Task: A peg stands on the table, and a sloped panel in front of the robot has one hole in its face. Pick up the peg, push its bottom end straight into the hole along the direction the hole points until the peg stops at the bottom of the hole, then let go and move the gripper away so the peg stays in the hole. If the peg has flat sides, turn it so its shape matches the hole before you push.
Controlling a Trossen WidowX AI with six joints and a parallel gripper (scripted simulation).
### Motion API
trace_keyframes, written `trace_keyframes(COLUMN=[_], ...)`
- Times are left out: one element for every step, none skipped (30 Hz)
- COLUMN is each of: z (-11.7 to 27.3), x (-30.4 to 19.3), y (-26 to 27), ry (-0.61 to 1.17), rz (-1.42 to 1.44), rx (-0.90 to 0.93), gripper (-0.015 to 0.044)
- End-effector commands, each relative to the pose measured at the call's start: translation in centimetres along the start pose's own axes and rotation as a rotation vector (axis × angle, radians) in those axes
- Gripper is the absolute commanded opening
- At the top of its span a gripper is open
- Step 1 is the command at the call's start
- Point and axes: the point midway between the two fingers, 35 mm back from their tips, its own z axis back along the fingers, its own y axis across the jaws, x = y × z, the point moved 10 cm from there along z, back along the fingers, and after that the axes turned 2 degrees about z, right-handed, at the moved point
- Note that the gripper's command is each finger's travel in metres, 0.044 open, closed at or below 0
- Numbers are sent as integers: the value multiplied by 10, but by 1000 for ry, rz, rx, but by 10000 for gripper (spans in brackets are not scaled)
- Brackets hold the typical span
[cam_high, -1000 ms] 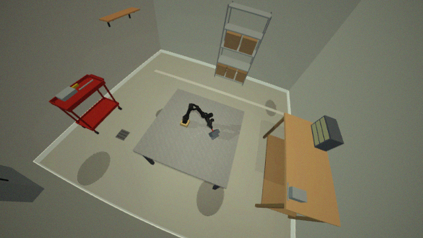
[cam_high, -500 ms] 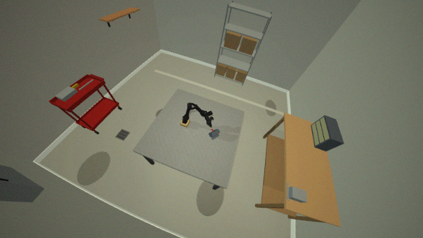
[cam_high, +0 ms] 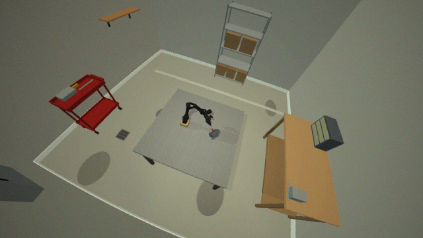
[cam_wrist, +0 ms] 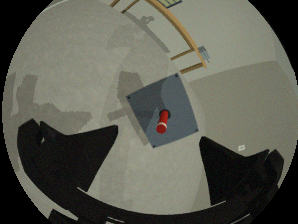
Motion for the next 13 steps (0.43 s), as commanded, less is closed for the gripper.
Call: trace_keyframes(z=[8, 8, 9, 10, 11, 13, 15, 16, 18, 19, 21, 21, 22], x=[0, 0, 0, 0, 0, 0, 0, 0, 0, 0, 0, 0, 0], y=[0, 0, 0, 0, 0, 0, 1, 1, 1, 1, 1, 1, 1], ry=[-1, -1, -1, -1, -1, -1, -1, -1, -2, -2, -2, -2, -2], rz=[-4, -4, -4, -4, -4, -4, -4, -4, -3, -3, -3, -3, -3], rx=[-4, -4, -4, -4, -4, -4, -4, -4, -4, -4, -4, -4, -4], gripper=[440, 440, 440, 440, 440, 440, 440, 440, 440, 440, 440, 440, 440])
